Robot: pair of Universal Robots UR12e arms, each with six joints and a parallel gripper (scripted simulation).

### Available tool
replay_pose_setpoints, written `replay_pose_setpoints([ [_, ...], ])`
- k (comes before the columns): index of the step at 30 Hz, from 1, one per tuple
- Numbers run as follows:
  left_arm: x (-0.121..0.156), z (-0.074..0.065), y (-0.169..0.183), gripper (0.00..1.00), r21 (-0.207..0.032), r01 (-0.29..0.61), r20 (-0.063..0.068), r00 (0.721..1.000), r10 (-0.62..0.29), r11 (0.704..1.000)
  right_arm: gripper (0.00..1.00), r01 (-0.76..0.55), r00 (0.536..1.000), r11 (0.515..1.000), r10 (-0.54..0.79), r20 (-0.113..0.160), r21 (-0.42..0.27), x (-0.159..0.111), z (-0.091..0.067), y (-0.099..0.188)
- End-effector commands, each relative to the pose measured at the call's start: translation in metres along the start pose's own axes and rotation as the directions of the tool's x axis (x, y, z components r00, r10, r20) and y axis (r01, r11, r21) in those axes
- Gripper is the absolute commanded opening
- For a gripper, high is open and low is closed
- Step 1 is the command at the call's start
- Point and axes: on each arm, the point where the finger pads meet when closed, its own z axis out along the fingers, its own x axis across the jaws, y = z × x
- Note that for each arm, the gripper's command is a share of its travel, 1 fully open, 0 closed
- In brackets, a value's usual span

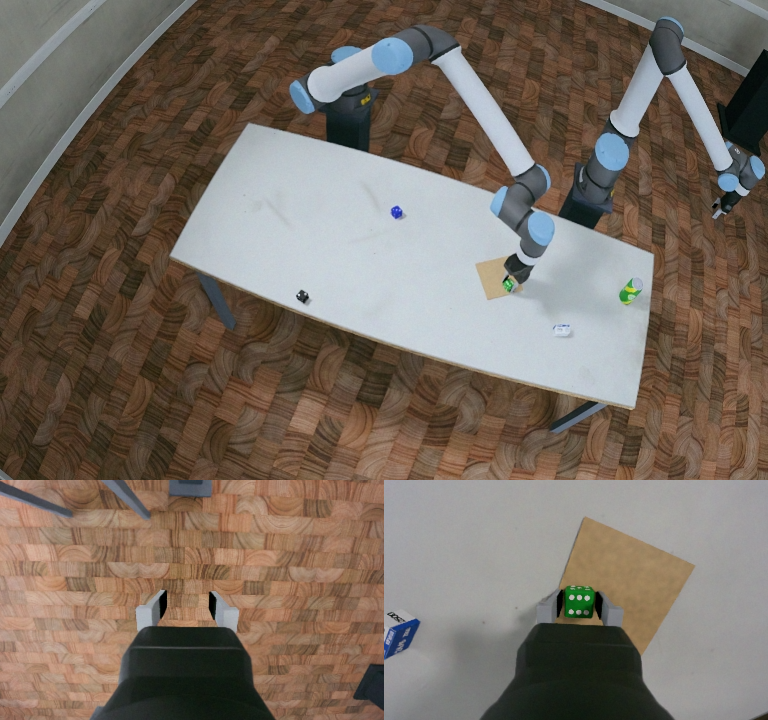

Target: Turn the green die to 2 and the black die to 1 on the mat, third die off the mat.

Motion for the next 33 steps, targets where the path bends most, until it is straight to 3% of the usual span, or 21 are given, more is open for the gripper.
replay_pose_setpoints([
  [1, 0.002, 0.002, -0.001, 1.0, 0.002, 0.002, -0.001, 1.0, -0.002, 1.0, 0.87, -0.002, 1.0, 1.0, 0.002, -0.002, 0.0, 0.001, 0.002, -0.001],
  [16, 0.002, 0.002, -0.001, 1.0, 0.002, 0.002, -0.001, 1.0, -0.002, 1.0, 0.87, -0.002, 1.0, 1.0, 0.002, -0.002, 0.0, 0.001, -0.003, -0.001],
  [24, 0.002, 0.002, -0.001, 1.0, 0.002, 0.002, -0.001, 1.0, -0.002, 1.0, 0.87, -0.002, 1.0, 1.0, 0.002, -0.002, 0.0, 0.001, -0.038, -0.001],
  [26, 0.002, 0.002, -0.001, 1.0, 0.002, 0.002, -0.001, 1.0, -0.002, 1.0, 0.87, -0.002, 1.0, 1.0, 0.002, -0.002, 0.0, 0.001, -0.038, -0.001],
  [33, 0.002, 0.002, -0.001, 1.0, 0.002, 0.002, -0.001, 1.0, -0.002, 1.0, 0.87, -0.002, 1.0, 1.0, 0.002, -0.002, 0.0, 0.001, -0.073, -0.001],
])
